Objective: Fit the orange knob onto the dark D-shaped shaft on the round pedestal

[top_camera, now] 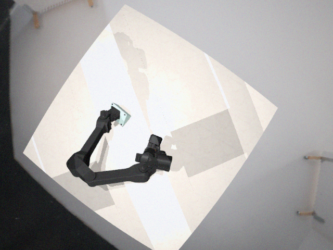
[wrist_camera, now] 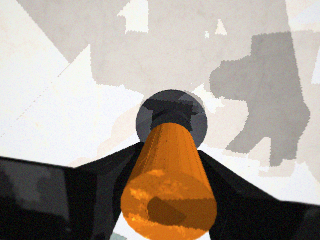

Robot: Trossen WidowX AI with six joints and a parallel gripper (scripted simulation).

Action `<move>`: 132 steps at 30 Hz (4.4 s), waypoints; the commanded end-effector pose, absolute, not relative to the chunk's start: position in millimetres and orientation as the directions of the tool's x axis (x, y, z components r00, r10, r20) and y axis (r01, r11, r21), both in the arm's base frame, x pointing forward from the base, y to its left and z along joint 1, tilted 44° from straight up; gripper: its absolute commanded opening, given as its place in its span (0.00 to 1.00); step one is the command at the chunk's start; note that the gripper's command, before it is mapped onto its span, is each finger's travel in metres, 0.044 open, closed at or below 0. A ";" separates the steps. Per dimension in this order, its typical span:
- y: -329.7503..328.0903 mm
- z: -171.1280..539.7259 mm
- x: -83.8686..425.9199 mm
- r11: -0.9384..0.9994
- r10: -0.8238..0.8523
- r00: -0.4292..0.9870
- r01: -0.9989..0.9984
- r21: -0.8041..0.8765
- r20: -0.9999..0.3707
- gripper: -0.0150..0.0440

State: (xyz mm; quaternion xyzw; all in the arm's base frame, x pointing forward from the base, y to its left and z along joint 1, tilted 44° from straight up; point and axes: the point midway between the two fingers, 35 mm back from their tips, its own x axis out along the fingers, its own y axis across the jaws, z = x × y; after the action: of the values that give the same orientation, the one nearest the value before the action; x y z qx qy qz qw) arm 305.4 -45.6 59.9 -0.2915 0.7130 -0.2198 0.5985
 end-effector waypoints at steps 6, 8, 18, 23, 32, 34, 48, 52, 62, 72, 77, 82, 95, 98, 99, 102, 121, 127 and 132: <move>-43.1 57.5 304.9 0.731 -0.677 -0.110 -0.218 -0.647 -0.728 0.25; -43.5 57.5 305.4 0.731 -0.677 -0.110 -0.218 -0.647 -0.728 0.25; -45.1 60.2 308.0 0.731 -0.677 -0.110 -0.217 -0.647 -0.728 0.25; -47.5 57.6 307.9 0.731 -0.677 -0.110 -0.217 -0.647 -0.728 0.25; -47.0 57.1 306.6 0.731 -0.677 -0.110 -0.217 -0.647 -0.728 0.25; -47.0 57.1 306.6 0.731 -0.677 -0.110 -0.217 -0.647 -0.728 0.25; -43.3 59.5 306.3 0.697 -0.677 -0.110 -0.414 -0.586 -0.728 0.25; -44.2 59.4 307.1 0.697 -0.677 -0.110 -0.414 -0.586 -0.728 0.25; -47.3 57.1 306.7 0.697 -0.677 -0.110 -0.414 -0.586 -0.728 0.25; -43.1 59.8 305.0 0.697 -0.677 -0.110 -0.414 -0.585 -0.728 0.25; -42.7 60.2 305.4 0.662 -0.677 -0.110 -0.523 -0.537 -0.728 0.25; -43.8 59.7 306.8 0.632 -0.677 -0.110 -0.593 -0.499 -0.728 0.25; -46.6 56.8 306.1 0.632 -0.677 -0.110 -0.593 -0.499 -0.728 0.25; -46.8 56.1 305.3 0.632 -0.677 -0.110 -0.593 -0.499 -0.728 0.25; -46.8 56.1 305.3 0.632 -0.677 -0.110 -0.593 -0.499 -0.728 0.25; -45.9 56.9 305.2 0.632 -0.677 -0.110 -0.593 -0.499 -0.728 0.25; -45.2 60.1 308.3 0.540 -0.677 -0.110 -0.746 -0.390 -0.728 0.25; -47.4 57.2 308.1 0.540 -0.677 -0.110 -0.746 -0.390 -0.728 0.25; -47.2 57.1 308.3 0.540 -0.677 -0.110 -0.746 -0.390 -0.728 0.25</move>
State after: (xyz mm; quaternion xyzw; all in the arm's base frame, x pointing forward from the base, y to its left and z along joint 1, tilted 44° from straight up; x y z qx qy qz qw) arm 307.5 -47.6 57.7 -0.4760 0.7454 0.0353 0.4653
